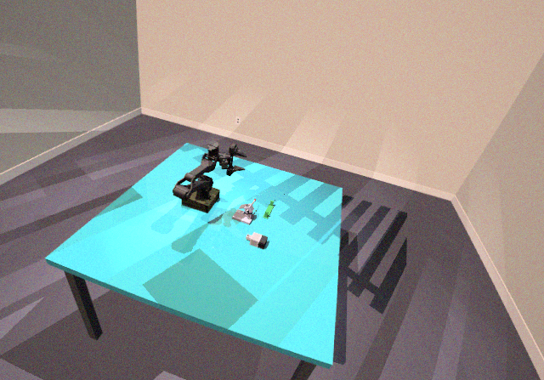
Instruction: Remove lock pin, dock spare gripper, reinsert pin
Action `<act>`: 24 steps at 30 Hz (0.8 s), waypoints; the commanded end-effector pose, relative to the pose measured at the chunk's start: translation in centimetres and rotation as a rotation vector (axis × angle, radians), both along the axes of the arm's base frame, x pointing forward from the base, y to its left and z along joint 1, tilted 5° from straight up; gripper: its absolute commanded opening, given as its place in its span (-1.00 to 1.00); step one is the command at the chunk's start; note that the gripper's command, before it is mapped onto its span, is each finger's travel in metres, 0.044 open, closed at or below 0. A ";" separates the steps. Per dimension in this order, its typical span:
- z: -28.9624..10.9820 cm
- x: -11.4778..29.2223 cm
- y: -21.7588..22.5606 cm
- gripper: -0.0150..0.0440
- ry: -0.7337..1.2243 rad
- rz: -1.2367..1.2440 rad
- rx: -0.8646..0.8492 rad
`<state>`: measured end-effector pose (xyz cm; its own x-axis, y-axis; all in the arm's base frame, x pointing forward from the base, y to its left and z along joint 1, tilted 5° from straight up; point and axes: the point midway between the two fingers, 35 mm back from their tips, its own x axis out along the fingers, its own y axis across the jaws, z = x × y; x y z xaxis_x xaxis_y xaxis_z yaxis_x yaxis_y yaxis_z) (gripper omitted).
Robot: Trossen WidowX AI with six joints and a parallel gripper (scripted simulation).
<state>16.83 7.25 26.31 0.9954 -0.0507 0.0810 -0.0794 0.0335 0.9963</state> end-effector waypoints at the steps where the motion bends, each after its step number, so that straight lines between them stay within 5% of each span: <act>1: 0.1 0.0 0.1 0.78 0.000 0.000 -0.014; 5: 1.3 1.2 1.5 0.53 0.009 -0.001 -0.339; 14: 0.2 8.4 5.5 0.53 0.269 0.207 -1.673; 19: -3.4 11.7 4.1 0.53 0.467 0.609 -2.213; 24: -7.0 12.8 1.0 0.53 0.531 1.251 -2.458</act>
